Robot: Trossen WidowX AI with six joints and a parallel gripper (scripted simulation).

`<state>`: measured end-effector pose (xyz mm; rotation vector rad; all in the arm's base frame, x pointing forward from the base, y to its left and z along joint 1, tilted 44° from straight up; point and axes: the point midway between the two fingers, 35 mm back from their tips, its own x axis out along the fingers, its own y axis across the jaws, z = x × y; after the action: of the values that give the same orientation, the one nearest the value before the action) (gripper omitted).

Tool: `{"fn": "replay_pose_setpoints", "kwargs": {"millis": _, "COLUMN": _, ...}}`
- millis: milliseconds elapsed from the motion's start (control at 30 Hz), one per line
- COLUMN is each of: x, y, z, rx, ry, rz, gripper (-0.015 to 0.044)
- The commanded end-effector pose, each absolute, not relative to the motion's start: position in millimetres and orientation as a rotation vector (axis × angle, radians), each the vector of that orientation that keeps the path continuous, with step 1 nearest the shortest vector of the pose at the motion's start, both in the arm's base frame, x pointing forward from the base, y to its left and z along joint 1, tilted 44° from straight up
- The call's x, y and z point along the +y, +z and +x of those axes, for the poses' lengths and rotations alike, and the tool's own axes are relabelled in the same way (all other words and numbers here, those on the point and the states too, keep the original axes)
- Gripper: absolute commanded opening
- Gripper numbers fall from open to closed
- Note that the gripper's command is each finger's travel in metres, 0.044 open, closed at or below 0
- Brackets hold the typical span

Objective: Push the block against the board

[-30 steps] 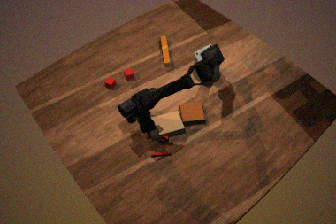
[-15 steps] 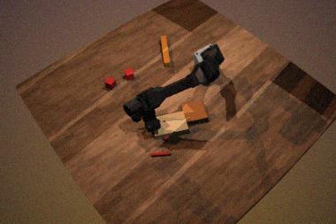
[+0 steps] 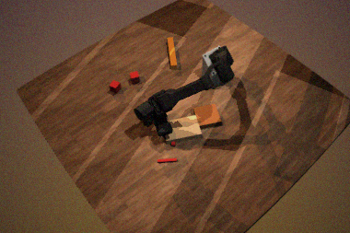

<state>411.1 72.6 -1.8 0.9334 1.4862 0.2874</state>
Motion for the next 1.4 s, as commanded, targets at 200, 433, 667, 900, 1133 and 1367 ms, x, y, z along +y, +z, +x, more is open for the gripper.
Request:
{"fn": "replay_pose_setpoints", "kwargs": {"millis": 200, "x": 77.3, "y": -5.6, "z": 412.8, "rx": 1.509, "ry": 0.291, "rz": 0.935, "gripper": 0.0000}}
{"fn": "replay_pose_setpoints", "kwargs": {"millis": 433, "x": 73.6, "y": -7.5, "z": 423.7, "rx": 1.509, "ry": 0.291, "rz": 0.935, "gripper": 0.0000}}
{"fn": "replay_pose_setpoints", "kwargs": {"millis": 667, "x": 69.6, "y": -9.6, "z": 434.4, "rx": 1.508, "ry": 0.291, "rz": 0.935, "gripper": 0.0000}}
{"fn": "replay_pose_setpoints", "kwargs": {"millis": 900, "x": 65.5, "y": -12.0, "z": 444.6, "rx": 1.507, "ry": 0.292, "rz": 0.934, "gripper": 0.0000}}
{"fn": "replay_pose_setpoints", "kwargs": {"millis": 1133, "x": 61.3, "y": -14.7, "z": 454.5, "rx": 1.507, "ry": 0.292, "rz": 0.934, "gripper": 0.0000}}
{"fn": "replay_pose_setpoints", "kwargs": {"millis": 1367, "x": 26.0, "y": 22.4, "z": 446.5, "rx": 1.508, "ry": 0.289, "rz": 0.932, "gripper": 0.0000}}
